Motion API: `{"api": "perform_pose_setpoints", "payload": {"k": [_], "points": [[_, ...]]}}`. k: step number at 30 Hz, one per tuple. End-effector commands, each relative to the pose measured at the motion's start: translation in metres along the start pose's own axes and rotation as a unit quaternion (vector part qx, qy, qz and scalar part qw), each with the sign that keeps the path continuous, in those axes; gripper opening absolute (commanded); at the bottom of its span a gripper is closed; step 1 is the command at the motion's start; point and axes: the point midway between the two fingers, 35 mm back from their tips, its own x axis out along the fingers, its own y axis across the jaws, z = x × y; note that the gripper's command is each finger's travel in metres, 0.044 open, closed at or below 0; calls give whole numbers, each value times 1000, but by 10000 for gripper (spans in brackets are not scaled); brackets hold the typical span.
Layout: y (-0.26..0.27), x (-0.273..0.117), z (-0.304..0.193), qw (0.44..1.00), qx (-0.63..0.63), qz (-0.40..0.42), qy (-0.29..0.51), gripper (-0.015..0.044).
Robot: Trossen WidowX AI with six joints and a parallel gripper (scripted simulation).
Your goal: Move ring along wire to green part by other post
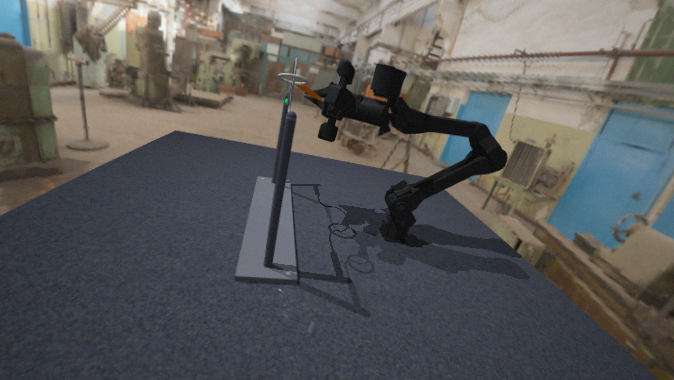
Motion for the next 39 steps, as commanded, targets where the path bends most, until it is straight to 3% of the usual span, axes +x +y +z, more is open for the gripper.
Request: {"api": "perform_pose_setpoints", "payload": {"k": [1,18,39], "points": [[-4,-1,0,999,-30,-20,-5,-150],[0,0,-3,995,-81,-48,-11,-150],[55,-5,-6,998,58,29,7,-150]]}}
